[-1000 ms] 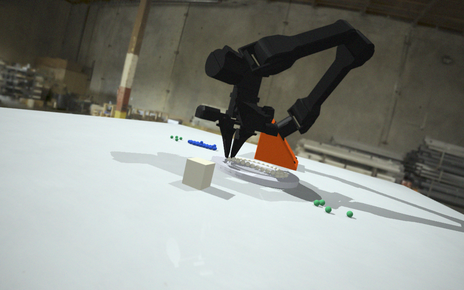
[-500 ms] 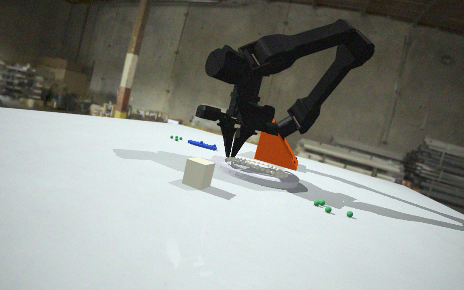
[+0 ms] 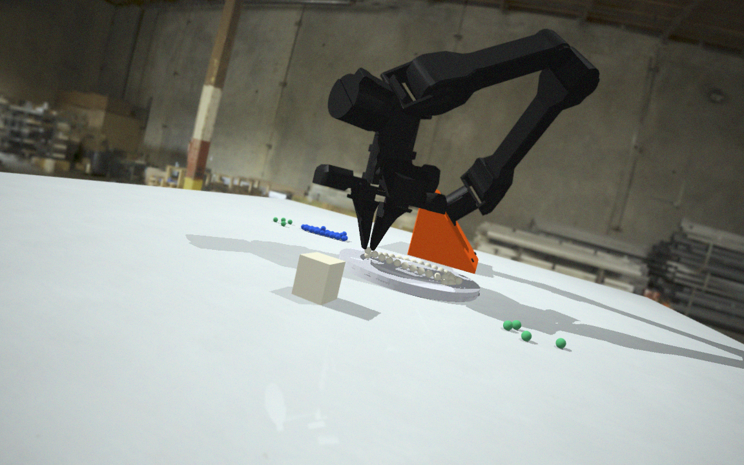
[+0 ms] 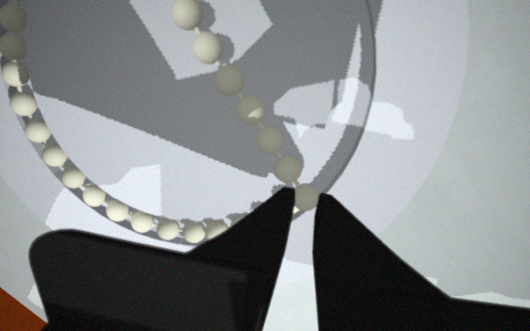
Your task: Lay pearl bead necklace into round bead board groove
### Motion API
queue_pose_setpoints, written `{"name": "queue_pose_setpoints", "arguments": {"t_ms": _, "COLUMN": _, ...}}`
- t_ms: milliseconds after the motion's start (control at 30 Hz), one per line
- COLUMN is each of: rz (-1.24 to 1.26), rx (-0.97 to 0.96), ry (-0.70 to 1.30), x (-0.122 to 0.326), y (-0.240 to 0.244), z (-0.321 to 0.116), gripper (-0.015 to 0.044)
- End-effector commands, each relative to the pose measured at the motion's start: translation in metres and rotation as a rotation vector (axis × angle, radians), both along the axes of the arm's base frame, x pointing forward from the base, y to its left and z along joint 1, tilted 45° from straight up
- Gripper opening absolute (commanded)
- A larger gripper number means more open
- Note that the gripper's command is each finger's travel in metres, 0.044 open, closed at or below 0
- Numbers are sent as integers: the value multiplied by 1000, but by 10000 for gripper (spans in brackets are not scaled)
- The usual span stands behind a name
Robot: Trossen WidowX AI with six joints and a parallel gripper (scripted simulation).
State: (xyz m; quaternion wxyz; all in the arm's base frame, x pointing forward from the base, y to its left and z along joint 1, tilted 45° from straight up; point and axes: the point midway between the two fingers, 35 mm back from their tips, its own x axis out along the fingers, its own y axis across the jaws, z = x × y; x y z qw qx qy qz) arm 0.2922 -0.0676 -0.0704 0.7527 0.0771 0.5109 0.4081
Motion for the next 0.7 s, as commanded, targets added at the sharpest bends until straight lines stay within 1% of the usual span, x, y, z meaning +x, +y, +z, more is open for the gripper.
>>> {"name": "queue_pose_setpoints", "arguments": {"t_ms": 0, "rz": -1, "rx": -1, "ry": -1, "x": 1, "y": 3, "z": -4, "gripper": 0}}
{"name": "queue_pose_setpoints", "arguments": {"t_ms": 133, "rz": -1, "rx": -1, "ry": -1, "x": 1, "y": 5, "z": -7, "gripper": 0}}
{"name": "queue_pose_setpoints", "arguments": {"t_ms": 667, "rz": -1, "rx": -2, "ry": -1, "x": 0, "y": -2, "z": 0, "gripper": 420}}
